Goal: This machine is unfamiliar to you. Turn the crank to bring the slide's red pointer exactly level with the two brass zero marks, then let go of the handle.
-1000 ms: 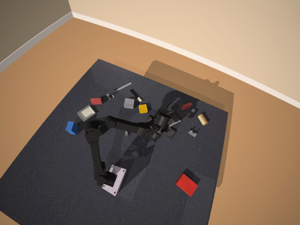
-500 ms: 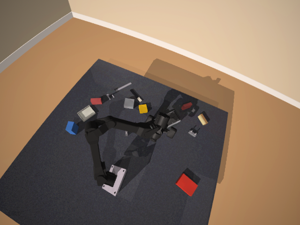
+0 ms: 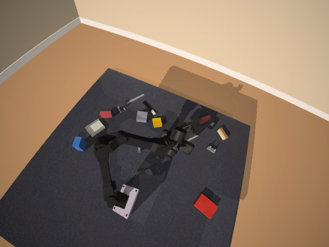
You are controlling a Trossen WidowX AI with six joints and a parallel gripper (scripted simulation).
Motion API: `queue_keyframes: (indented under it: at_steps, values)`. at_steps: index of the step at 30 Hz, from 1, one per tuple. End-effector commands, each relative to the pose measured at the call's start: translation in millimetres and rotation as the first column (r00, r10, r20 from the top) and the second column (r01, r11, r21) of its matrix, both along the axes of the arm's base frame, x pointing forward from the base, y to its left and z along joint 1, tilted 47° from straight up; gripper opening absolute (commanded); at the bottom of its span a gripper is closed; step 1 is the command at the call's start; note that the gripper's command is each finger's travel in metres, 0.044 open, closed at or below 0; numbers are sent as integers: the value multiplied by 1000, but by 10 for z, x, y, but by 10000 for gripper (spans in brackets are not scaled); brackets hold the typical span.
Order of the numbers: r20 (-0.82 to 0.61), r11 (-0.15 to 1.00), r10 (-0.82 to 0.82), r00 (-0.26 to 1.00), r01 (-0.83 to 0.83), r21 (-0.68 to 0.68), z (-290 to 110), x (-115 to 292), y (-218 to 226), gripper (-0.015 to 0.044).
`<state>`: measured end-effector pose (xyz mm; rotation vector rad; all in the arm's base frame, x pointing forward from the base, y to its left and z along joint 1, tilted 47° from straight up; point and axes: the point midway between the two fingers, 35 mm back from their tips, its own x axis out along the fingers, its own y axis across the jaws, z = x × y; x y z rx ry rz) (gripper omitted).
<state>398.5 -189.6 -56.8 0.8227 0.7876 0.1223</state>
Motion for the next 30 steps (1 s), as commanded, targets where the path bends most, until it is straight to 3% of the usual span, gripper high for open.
queue_keyframes:
  at_steps: [1, 5, 7, 24, 30]
  values:
    - [0, 1000, -1, 1000, 1, -1, -1, -1, -2, 315]
    - [0, 1000, -1, 1000, 1, -1, -1, -1, -2, 420]
    - [0, 1000, -1, 1000, 1, -1, -1, -1, -2, 440]
    - [0, 1000, -1, 1000, 1, -1, -1, -1, -2, 0]
    - [0, 1000, -1, 1000, 1, -1, -1, -1, -2, 0]
